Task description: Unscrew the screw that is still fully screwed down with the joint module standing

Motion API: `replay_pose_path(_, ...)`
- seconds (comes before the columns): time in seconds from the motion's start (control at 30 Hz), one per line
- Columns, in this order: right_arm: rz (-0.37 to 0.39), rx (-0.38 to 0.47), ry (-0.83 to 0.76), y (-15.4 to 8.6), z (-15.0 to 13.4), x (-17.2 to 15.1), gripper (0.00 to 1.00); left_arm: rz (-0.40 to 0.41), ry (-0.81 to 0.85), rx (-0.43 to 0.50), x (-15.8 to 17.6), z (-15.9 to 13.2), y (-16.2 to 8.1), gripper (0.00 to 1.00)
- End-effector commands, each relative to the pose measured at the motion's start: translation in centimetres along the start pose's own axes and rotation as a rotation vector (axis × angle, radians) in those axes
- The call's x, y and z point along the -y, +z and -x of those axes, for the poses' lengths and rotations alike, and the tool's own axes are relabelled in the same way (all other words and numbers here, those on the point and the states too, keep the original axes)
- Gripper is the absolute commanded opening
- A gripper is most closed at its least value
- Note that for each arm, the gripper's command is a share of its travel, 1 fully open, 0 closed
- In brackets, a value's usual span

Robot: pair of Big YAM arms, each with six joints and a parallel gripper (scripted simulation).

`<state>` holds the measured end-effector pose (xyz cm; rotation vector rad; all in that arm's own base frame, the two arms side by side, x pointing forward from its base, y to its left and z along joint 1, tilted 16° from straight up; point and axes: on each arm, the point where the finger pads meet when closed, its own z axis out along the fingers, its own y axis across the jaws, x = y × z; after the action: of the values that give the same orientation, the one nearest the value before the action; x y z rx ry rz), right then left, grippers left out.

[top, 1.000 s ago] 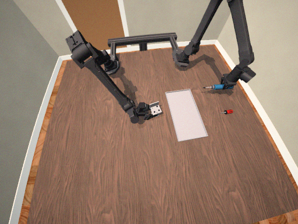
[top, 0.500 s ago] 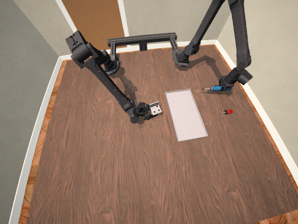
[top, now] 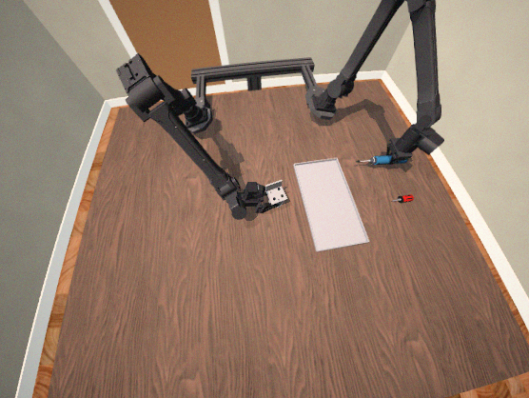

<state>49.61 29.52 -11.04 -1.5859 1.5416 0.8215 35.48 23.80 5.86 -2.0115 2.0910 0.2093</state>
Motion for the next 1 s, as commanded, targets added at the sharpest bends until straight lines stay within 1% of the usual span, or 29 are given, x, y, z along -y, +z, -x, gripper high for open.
replay_pose_path(0.0,-0.014,0.010,-0.023,0.0,0.9,1.1,0.59,-0.047,0.006,0.026,1.4,1.2,-0.9,0.42)
replay_pose_path(0.03,-0.014,0.010,-0.023,0.0,0.9,1.1,0.59,-0.045,0.005,0.026,1.4,1.3,-0.6,0.42)
replay_pose_path(0.1,-0.014,0.010,-0.023,0.0,0.9,1.1,0.59,-0.015,0.005,0.008,0.4,0.7,1.0,0.42)
replay_pose_path(0.13,-0.014,0.010,-0.023,0.0,0.9,1.1,0.59,-0.036,0.001,0.021,1.3,0.9,-0.2,0.42)
replay_pose_path(0.27,-0.014,0.010,-0.023,0.0,0.9,1.1,0.59,-0.036,0.001,0.021,1.3,0.9,-0.2,0.42)
replay_pose_path(0.33,-0.014,0.010,-0.023,0.0,0.9,1.1,0.59,-0.050,0.002,0.030,1.0,1.2,-0.5,0.42)
replay_pose_path(0.53,-0.014,0.010,-0.023,0.0,0.9,1.1,0.59,-0.025,0.009,0.013,0.7,0.7,0.8,0.42)
replay_pose_path(0.67,-0.014,0.010,-0.023,0.0,0.9,1.1,0.59,-0.040,0.004,0.023,1.0,1.1,0.4,0.42)
replay_pose_path(0.83,-0.014,0.010,-0.023,0.0,0.9,1.1,0.59,-0.036,0.001,0.021,1.3,0.9,0.3,0.42)
replay_pose_path(0.9,-0.014,0.010,-0.023,0.0,0.9,1.1,0.59,-0.024,0.006,0.013,0.7,0.8,1.3,0.42)
replay_pose_path(0.97,-0.014,0.010,-0.023,0.0,0.9,1.1,0.59,-0.016,0.009,0.008,0.4,0.5,1.8,0.42)
